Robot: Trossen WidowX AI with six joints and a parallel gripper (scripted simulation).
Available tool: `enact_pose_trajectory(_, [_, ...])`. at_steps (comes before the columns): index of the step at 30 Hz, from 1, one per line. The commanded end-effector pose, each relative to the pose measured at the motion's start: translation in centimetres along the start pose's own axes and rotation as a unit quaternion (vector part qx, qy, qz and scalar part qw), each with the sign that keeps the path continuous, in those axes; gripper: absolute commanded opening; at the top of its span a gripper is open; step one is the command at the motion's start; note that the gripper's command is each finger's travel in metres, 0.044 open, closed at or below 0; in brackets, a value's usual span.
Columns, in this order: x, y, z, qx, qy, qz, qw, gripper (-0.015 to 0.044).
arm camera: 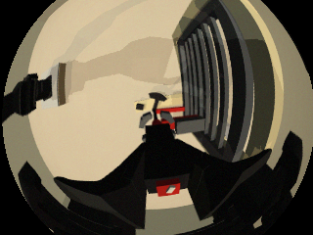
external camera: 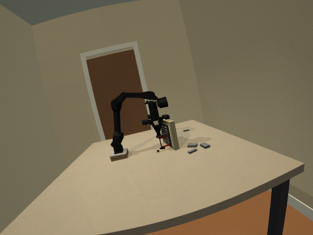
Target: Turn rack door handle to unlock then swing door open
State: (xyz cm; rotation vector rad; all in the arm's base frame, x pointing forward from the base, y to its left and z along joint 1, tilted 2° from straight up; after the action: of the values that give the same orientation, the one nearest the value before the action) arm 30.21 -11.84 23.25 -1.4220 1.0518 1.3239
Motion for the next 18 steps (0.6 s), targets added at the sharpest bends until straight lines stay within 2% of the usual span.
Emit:
enact_pose_trajectory(1, [-0.1,0.5,0.4,0.050,-0.001,-0.002,0.999,0.0019])
enact_pose_trajectory(18, [0.0,3.2,2.8,0.218,-0.002,0.000,0.976,0.0019])
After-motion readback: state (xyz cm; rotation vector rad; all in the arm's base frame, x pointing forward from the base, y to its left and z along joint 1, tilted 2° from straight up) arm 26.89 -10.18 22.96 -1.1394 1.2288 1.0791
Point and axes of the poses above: the point midway between the two fingers, 35 mm back from their tips, its own x axis out along the fingers, its own y axis across the jaws, z = x × y, the point moved 7 cm from there along -x, back along the fingers, and after that the axes turned 14 degrees about -x, right-handed, at the moved point
